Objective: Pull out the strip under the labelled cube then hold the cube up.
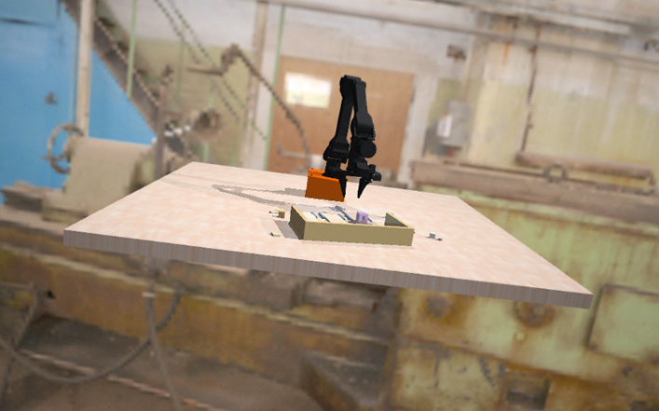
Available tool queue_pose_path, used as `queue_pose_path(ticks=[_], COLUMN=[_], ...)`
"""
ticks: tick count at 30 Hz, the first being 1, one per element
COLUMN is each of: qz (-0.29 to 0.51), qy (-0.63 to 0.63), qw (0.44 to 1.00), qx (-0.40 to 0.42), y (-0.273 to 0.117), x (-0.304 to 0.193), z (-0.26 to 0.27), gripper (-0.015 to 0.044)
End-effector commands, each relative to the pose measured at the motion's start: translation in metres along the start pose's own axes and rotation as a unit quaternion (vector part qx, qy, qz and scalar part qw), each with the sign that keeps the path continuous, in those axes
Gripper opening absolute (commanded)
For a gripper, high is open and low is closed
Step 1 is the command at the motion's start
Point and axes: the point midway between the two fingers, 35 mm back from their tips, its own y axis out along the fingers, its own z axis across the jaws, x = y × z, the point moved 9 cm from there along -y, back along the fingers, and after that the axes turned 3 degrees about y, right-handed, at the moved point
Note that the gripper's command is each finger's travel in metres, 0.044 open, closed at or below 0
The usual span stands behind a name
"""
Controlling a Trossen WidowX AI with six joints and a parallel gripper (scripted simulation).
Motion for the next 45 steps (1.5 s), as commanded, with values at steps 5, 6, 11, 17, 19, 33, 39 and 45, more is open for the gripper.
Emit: queue_pose_path(ticks=[5,6,11,17,19,33,39,45], qz=[0.003,0.003,0.002,0.001,0.0,-0.003,-0.003,-0.003], qy=[-0.002,-0.002,-0.002,-0.002,-0.002,-0.002,-0.002,-0.002], qw=[1.0,1.0,1.0,1.0,1.0,1.0,1.0,1.0], qx=[-0.002,-0.002,-0.002,-0.002,-0.002,-0.002,-0.002,-0.002], y=[-0.004,-0.005,-0.009,-0.013,-0.015,-0.02,-0.017,-0.007], x=[0.033,0.037,0.059,0.086,0.095,0.157,0.166,0.166], z=[0.001,0.001,0.001,0.002,0.002,0.0,-0.001,-0.001], gripper=[0.044,0.044,0.044,0.044,0.044,0.044,0.0361,0.025])
